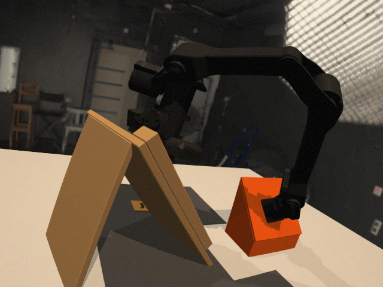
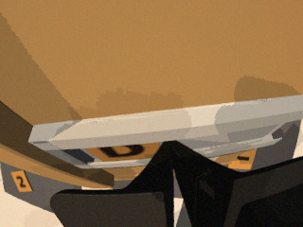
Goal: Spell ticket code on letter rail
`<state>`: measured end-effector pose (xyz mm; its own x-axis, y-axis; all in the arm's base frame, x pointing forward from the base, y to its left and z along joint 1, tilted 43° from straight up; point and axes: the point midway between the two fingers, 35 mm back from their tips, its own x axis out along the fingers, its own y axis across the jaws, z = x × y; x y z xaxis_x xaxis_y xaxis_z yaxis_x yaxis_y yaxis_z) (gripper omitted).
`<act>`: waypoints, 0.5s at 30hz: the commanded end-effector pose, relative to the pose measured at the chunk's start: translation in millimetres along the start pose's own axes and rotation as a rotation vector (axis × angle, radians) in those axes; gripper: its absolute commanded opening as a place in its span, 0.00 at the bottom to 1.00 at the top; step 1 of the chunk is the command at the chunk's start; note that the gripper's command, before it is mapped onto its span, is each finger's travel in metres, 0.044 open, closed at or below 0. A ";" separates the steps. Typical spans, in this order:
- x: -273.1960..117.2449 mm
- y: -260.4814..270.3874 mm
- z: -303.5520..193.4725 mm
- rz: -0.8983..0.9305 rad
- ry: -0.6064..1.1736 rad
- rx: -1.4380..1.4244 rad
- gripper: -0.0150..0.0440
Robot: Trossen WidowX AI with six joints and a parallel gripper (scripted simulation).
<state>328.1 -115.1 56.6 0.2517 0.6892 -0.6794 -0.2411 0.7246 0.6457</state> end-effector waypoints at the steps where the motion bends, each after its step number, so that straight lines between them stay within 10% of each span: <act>1: -0.6 1.6 -0.2 0.001 -0.004 0.002 0.25; 15: -0.7 6.3 0.0 0.001 -0.004 0.002 0.25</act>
<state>326.2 -112.0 59.9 0.2521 0.6886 -0.6799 -0.2415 0.7251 0.6449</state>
